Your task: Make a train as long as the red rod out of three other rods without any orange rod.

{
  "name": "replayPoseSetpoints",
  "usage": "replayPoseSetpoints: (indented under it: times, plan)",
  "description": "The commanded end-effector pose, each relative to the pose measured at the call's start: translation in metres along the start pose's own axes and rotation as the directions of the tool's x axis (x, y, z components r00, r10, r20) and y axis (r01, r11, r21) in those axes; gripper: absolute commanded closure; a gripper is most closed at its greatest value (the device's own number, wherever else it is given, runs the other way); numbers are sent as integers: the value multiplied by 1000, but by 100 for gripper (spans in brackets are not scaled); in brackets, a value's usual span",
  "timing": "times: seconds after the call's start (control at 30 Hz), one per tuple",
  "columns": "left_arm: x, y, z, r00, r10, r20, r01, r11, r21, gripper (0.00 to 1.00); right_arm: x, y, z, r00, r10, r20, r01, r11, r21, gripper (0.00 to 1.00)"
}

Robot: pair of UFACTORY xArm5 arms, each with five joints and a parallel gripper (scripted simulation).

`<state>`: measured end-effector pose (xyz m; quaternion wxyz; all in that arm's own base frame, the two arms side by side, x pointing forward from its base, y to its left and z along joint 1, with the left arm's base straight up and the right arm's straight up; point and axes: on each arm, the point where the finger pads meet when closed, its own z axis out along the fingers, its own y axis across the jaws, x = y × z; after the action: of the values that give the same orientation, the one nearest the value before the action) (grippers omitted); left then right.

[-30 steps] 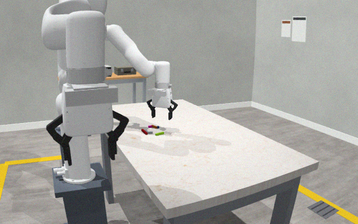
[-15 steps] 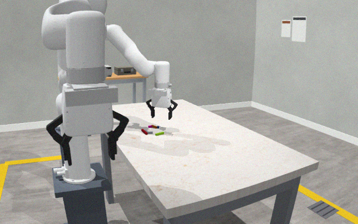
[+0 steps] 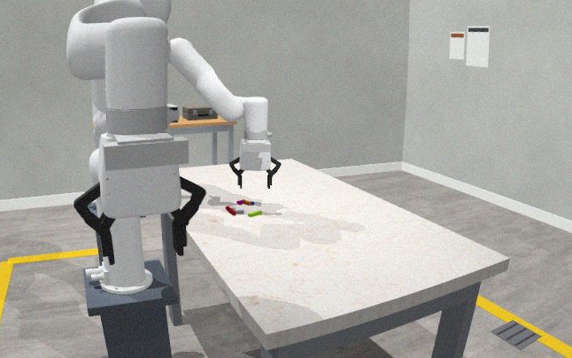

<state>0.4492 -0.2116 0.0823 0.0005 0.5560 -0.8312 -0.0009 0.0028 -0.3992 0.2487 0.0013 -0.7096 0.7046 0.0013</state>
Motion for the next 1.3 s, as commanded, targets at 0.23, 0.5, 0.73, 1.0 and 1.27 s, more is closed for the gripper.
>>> replayPoseSetpoints:
  times: [0.23, 0.5, 0.73, 1.0, 1.27]
  plan:
    - [-9, 8, -3, 942, -335, -2, 335, 942, 6, 0, 1, 0, -1, 1000, 0, -4, 0, 1000, 0, 0]
    - [-14, 14, -4, 849, -529, -3, 529, 849, 5, 0, 1, 0, -1, 1000, 0, -4, 0, 1000, 0, 0]
    - [-19, 19, -5, 744, -668, -4, 668, 744, 4, 0, 1, 0, -1, 1000, 0, -4, 0, 1000, 0, 0]
    - [-24, 25, -5, 584, -812, -5, 812, 584, 3, 0, 1, 0, -1, 1000, 0, -4, 0, 1000, 0, 0]
    - [-29, 31, -6, 410, -912, -5, 912, 410, 2, 0, 1, 0, -1, 1000, 0, -4, 0, 1000, 0, 0]
